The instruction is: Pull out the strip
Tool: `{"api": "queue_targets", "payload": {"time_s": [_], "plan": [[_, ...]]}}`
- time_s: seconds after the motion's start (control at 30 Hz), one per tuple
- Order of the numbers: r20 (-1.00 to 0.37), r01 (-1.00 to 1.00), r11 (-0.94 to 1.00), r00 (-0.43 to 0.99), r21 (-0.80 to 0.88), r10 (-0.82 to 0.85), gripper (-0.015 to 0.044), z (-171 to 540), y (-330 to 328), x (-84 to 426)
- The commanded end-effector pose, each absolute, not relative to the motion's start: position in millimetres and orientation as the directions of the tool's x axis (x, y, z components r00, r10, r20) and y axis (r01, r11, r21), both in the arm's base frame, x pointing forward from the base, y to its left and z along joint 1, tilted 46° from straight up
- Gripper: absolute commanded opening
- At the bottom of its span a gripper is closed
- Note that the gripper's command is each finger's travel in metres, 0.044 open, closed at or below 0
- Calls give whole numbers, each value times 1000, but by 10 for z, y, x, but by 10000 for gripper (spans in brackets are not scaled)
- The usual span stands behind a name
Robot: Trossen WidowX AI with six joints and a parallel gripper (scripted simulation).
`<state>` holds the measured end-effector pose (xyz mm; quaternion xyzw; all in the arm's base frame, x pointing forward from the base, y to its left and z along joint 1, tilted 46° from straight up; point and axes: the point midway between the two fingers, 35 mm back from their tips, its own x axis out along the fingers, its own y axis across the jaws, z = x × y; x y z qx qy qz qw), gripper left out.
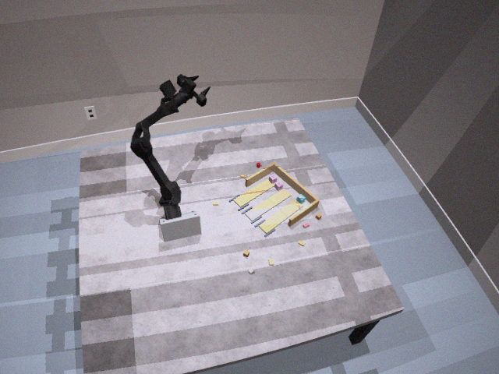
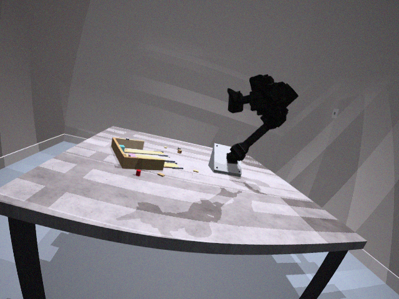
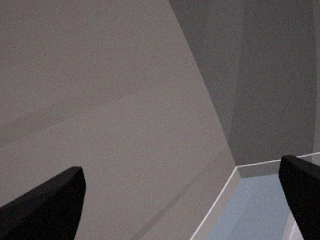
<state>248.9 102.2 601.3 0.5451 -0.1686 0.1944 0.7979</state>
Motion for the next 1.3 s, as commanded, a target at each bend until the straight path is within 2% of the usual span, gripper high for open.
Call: {"api": "queue_targets", "payload": {"time_s": [0.0, 0.27, 0.43, 0.6, 0.8, 0.97, 1.17, 1.27], "plan": [[389, -414, 465, 908, 783, 154, 400, 5584, 1049, 2912], [204, -273, 643, 962, 715, 182, 400, 4782, 852, 3519], [23, -165, 760, 981, 629, 193, 400, 4006, 487, 3893], [-150, -77, 816, 969, 573, 196, 400, 3223, 4, 4037], [-312, 15, 819, 928, 574, 201, 400, 2368, -601, 3899], [-390, 40, 795, 886, 605, 252, 400, 1734, -964, 3584], [-379, 33, 713, 863, 700, 333, 400, 1112, -1221, 3001], [-370, 30, 701, 865, 713, 340, 400, 1063, -1234, 2934]]}}
